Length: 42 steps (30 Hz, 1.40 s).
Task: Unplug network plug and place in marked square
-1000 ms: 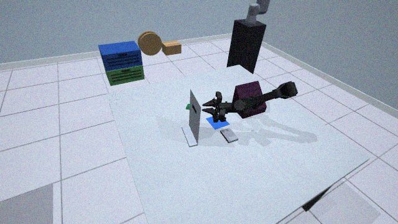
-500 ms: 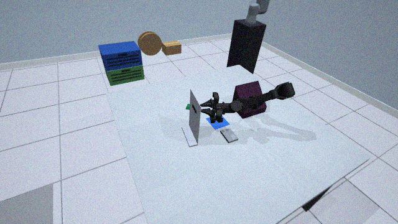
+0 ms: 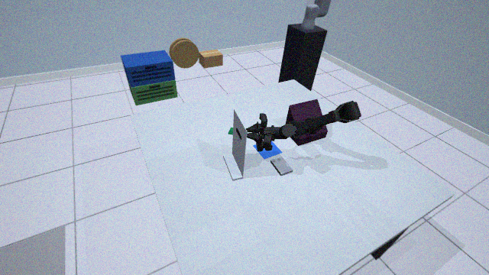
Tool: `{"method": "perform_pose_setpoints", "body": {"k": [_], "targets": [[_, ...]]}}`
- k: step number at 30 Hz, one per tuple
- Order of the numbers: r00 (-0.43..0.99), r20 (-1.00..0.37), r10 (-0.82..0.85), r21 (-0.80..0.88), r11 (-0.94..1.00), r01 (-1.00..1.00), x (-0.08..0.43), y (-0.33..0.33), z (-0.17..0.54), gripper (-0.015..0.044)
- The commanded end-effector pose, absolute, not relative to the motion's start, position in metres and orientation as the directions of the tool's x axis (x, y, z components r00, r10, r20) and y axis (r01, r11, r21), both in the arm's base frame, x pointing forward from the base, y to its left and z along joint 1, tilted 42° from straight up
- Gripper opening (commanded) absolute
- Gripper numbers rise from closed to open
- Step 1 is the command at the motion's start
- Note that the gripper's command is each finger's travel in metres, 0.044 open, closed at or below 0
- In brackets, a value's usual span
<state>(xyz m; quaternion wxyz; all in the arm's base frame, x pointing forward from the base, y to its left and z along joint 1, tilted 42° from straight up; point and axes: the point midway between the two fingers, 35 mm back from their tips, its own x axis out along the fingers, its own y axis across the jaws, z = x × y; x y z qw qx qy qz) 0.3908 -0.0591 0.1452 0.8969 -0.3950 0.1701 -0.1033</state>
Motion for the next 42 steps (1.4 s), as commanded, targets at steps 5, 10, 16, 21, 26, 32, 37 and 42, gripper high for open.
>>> {"method": "perform_pose_setpoints", "body": {"k": [5,10,16,21,26,32,37,42], "targets": [[0.923,-0.223,-0.315,-0.746,0.665,0.047,0.392,-0.059,0.146,0.0056],[0.923,-0.223,-0.315,-0.746,0.665,0.047,0.392,-0.059,0.146,0.0023],[0.923,-0.223,-0.315,-0.746,0.665,0.047,0.392,-0.059,0.146,0.0],[0.922,-0.223,-0.315,-0.746,0.665,0.047,0.39,-0.059,0.146,0.0],[0.922,-0.223,-0.315,-0.746,0.665,0.047,0.388,-0.059,0.146,0.0],[0.922,-0.223,-0.315,-0.746,0.665,0.047,0.384,-0.058,0.146,0.0],[0.922,-0.223,-0.315,-0.746,0.665,0.047,0.382,-0.058,0.146,0.0],[0.922,-0.223,-0.315,-0.746,0.665,0.047,0.379,-0.058,0.146,0.0]]}}
